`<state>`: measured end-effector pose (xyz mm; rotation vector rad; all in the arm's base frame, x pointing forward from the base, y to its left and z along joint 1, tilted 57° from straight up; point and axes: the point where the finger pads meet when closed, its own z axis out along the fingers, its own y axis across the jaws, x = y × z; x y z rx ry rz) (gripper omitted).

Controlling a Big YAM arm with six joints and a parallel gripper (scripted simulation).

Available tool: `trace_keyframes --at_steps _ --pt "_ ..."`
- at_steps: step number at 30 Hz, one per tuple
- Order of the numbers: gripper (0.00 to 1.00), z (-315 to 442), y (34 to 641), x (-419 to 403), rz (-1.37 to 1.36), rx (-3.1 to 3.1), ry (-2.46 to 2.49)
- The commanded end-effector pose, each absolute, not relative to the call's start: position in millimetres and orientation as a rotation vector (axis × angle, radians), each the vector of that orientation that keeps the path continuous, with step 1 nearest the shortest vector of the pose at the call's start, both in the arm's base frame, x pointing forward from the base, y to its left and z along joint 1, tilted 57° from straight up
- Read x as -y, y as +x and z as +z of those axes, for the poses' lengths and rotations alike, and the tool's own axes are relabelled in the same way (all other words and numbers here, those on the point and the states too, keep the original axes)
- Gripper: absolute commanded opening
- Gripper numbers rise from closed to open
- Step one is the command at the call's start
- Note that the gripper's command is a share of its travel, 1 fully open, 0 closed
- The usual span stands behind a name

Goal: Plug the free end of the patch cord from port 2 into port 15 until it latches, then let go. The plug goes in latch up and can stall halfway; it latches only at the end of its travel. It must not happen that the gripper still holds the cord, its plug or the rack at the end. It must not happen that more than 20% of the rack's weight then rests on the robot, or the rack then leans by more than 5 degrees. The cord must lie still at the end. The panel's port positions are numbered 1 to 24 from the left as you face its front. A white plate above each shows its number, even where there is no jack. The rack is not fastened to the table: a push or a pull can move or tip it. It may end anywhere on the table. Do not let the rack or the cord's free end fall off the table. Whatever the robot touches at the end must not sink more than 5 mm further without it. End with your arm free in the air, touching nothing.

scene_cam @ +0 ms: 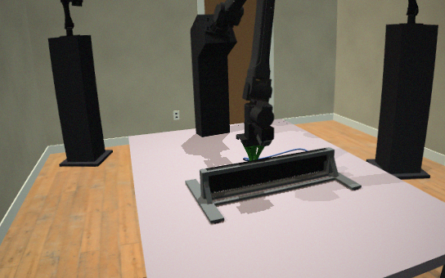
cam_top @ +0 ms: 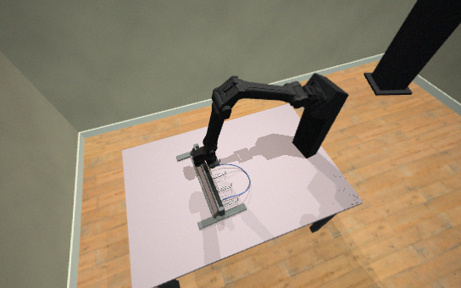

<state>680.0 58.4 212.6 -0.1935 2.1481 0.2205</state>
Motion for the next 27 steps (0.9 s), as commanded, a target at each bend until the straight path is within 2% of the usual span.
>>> trace_keyframes --at_steps 1,27 --pt "0.0 204.9 682.8 -67.2 0.231 -2.155 -0.194" --pt "0.0 205.5 683.0 -67.3 0.231 -2.159 -0.196"
